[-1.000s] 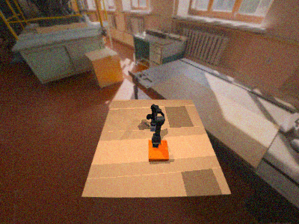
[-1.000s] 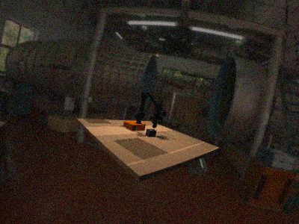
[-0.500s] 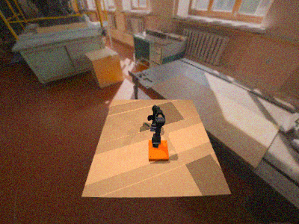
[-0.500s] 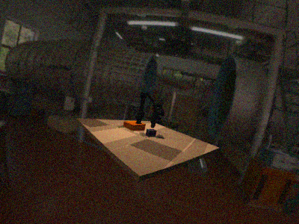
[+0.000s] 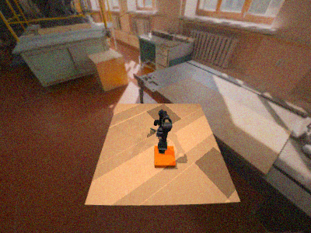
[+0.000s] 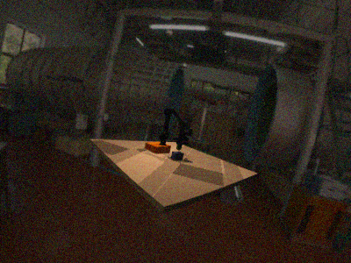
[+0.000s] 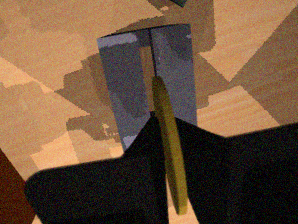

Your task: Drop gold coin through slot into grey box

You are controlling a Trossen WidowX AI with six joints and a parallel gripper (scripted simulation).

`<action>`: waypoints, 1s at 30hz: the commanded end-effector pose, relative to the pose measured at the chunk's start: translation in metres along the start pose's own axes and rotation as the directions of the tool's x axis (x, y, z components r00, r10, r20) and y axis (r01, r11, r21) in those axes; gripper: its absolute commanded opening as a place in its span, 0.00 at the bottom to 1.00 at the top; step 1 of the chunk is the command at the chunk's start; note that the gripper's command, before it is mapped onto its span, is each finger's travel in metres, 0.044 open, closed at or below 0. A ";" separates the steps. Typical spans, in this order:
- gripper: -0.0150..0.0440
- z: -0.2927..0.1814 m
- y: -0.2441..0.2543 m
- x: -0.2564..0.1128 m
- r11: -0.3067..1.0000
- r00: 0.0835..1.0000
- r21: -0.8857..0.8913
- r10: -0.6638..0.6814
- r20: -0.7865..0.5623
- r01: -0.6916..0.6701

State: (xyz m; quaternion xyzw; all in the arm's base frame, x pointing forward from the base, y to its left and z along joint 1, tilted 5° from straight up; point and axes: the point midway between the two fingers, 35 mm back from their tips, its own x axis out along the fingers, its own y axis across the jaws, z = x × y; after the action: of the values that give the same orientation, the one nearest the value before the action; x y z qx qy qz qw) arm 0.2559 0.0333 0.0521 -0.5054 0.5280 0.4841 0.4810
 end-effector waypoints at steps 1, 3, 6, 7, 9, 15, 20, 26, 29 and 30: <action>0.25 0.000 0.000 0.000 1.000 1.000 -0.001 -0.001 0.000 0.001; 0.25 0.001 -0.001 0.000 1.000 1.000 0.000 0.000 0.000 0.000; 0.25 0.001 -0.001 0.000 1.000 1.000 0.000 0.000 0.000 0.000; 0.25 0.001 -0.001 0.000 1.000 1.000 0.000 0.000 0.000 0.000; 0.25 0.001 -0.001 0.001 1.000 1.000 0.000 0.000 0.000 0.000; 0.25 0.000 0.000 0.004 1.000 1.000 0.000 0.000 0.000 0.000; 0.25 0.000 0.000 0.007 1.000 1.000 -0.002 0.000 0.000 0.000; 0.25 0.000 0.000 0.009 1.000 1.000 -0.005 0.000 0.000 0.000; 0.25 0.000 0.000 0.011 1.000 1.000 -0.006 0.000 0.000 0.000; 0.25 0.000 0.000 0.011 1.000 1.000 -0.006 0.000 0.000 0.000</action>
State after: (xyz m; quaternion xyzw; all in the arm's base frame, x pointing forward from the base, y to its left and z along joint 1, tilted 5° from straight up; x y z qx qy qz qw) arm 0.2555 0.0329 0.0425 -0.5059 0.5275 0.4847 0.4805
